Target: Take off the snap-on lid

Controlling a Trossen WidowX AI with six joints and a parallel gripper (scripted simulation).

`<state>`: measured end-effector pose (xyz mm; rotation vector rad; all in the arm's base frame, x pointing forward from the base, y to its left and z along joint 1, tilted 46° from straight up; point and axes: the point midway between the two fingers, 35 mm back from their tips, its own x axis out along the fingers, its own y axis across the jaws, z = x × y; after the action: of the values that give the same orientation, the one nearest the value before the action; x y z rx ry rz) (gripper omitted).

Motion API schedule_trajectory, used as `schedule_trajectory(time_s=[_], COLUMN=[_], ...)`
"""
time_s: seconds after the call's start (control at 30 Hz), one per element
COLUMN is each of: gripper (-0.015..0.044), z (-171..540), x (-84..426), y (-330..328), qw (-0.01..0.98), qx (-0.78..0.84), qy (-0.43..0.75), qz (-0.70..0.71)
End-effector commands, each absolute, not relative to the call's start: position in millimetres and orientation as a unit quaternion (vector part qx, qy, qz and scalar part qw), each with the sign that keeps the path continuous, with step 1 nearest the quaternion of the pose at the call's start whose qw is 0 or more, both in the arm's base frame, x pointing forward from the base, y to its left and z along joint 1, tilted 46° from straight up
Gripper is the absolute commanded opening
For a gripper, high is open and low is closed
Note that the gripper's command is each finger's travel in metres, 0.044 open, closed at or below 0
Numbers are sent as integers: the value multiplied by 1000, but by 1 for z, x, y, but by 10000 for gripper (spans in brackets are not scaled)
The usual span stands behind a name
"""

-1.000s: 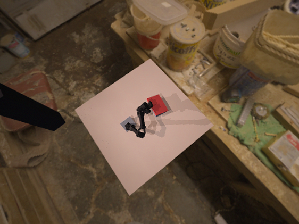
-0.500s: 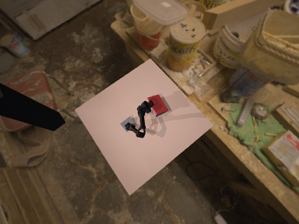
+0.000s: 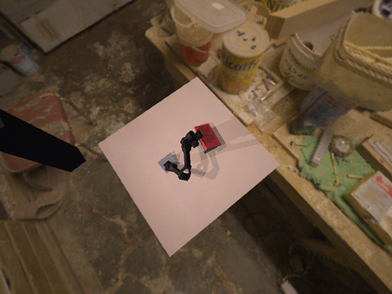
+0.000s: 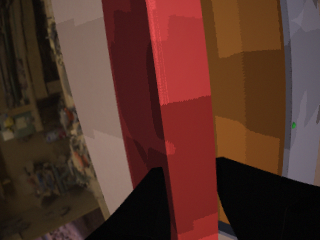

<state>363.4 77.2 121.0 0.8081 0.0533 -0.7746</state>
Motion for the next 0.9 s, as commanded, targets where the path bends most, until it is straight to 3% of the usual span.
schedule_trajectory(time_s=[0.0,0.87], gripper=[0,0], z=[130,153], x=[366,366], y=[86,110], qw=[846,846], qx=[389,389], qy=[21,21], qz=[-363,-363])
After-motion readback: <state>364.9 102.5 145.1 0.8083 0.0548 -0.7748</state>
